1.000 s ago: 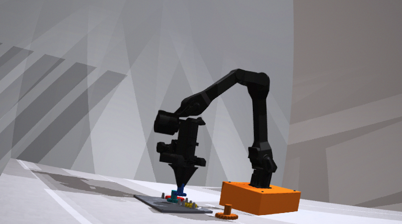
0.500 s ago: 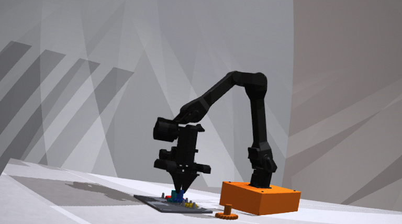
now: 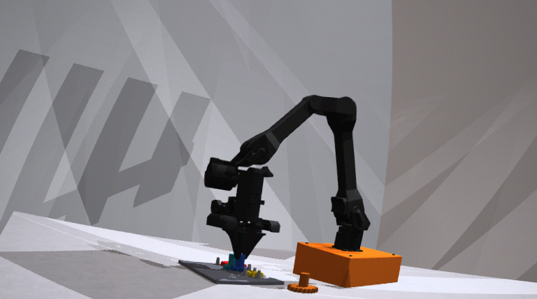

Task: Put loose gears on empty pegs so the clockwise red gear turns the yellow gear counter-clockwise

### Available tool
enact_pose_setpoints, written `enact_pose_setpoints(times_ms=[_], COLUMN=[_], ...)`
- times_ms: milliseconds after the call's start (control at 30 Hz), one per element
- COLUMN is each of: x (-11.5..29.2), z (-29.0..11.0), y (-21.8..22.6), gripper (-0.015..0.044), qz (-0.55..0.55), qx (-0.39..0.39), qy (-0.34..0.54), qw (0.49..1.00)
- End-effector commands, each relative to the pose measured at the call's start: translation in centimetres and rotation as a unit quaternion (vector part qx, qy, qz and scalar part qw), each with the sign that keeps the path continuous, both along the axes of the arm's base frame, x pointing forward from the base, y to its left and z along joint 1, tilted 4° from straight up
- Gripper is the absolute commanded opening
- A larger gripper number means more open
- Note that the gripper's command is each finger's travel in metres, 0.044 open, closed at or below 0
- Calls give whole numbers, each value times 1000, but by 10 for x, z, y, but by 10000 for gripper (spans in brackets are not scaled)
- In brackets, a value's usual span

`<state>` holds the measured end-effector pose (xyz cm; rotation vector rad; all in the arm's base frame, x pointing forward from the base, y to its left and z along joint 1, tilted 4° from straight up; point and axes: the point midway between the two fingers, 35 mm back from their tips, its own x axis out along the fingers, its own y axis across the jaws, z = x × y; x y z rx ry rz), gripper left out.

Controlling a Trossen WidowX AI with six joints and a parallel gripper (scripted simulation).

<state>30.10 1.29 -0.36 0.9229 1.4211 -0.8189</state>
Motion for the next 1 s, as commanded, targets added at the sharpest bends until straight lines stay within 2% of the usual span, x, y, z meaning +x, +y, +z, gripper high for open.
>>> enact_pose_setpoints(times_ms=[0,300,633,800,967], x=[0,0,0,0,0], z=[-1,-3,-5,-3,4], y=[0,0,1,0,0], gripper=[0,0,0,131,140], qz=[53,160,87,62,36], qx=[0,-1,0,0,0], qy=[-4,-11,-6,-4,-2], qw=[999,987,996,998,999])
